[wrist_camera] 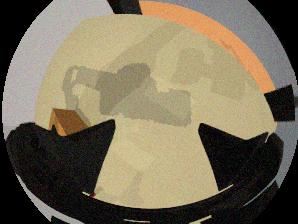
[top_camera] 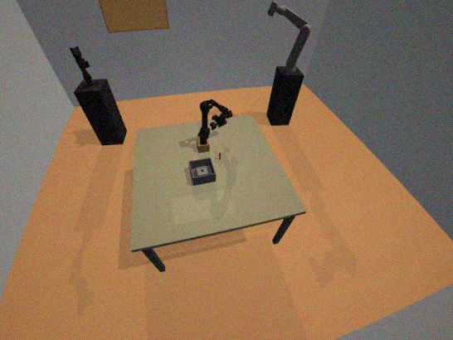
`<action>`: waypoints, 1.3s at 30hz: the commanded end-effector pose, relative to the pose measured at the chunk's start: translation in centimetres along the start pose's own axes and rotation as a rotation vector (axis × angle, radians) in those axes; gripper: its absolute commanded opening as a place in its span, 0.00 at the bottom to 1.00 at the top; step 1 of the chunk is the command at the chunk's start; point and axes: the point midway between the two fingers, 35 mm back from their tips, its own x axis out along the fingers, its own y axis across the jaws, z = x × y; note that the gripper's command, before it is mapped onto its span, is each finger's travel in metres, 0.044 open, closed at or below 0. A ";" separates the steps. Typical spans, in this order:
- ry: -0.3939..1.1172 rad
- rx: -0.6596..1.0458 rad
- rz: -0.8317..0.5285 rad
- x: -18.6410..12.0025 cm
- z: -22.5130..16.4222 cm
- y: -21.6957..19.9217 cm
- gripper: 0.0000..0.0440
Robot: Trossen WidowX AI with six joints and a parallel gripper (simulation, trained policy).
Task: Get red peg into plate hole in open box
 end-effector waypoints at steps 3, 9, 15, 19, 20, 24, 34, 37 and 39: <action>0.023 0.154 -0.141 -2.6 -0.9 -2.6 1.00; 0.024 0.328 -0.261 -5.1 -2.1 -4.4 1.00; 0.014 0.514 -0.358 -7.4 -3.5 -5.5 1.00; 0.002 0.644 -0.411 -8.8 -4.6 -5.8 1.00; -0.002 0.676 -0.423 -9.1 -4.8 -5.9 1.00; -0.017 0.809 -0.466 -10.3 -6.0 -5.9 1.00; -0.062 1.146 -0.553 -12.7 -8.9 -5.2 1.00; -0.077 1.248 -0.574 -13.3 -9.8 -4.8 1.00; -0.087 1.316 -0.588 -13.7 -10.3 -4.5 1.00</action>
